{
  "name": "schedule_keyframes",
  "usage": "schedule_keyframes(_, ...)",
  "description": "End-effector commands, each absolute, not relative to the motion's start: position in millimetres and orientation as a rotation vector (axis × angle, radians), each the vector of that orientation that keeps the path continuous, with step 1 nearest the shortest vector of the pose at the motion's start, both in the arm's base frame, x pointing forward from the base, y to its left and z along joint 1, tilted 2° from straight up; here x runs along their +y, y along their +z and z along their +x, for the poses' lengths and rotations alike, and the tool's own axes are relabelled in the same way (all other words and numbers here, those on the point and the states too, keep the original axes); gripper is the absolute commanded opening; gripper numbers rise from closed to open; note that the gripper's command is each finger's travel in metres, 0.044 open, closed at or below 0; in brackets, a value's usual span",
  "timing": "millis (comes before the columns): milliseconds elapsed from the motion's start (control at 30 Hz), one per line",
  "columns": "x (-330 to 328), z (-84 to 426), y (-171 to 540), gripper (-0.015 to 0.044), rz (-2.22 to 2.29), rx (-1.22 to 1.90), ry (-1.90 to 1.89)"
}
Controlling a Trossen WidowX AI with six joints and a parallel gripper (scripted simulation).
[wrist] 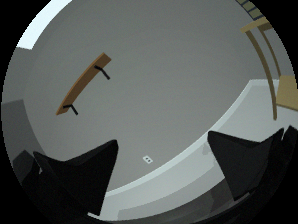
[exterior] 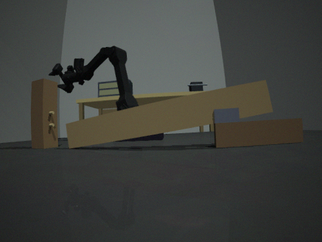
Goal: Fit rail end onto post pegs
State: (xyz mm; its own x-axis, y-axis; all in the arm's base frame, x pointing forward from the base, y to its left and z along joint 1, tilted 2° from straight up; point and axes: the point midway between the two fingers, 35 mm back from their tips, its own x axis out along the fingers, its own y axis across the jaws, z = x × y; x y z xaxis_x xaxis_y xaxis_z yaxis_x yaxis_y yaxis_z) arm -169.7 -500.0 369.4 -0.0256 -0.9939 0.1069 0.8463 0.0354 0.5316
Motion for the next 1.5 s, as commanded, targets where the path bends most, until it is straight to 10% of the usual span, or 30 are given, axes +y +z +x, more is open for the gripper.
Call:
schedule_keyframes(0,-516.2,-99.4,353.6,0.0440,0.359,-0.369,-1.451)
schedule_keyframes(867,-377.6,306.2,235.7,0.0440,0.010,0.587,-0.652)
schedule_keyframes(1467,-159.0,390.7,159.5,0.0440,-0.564,1.007,0.147)
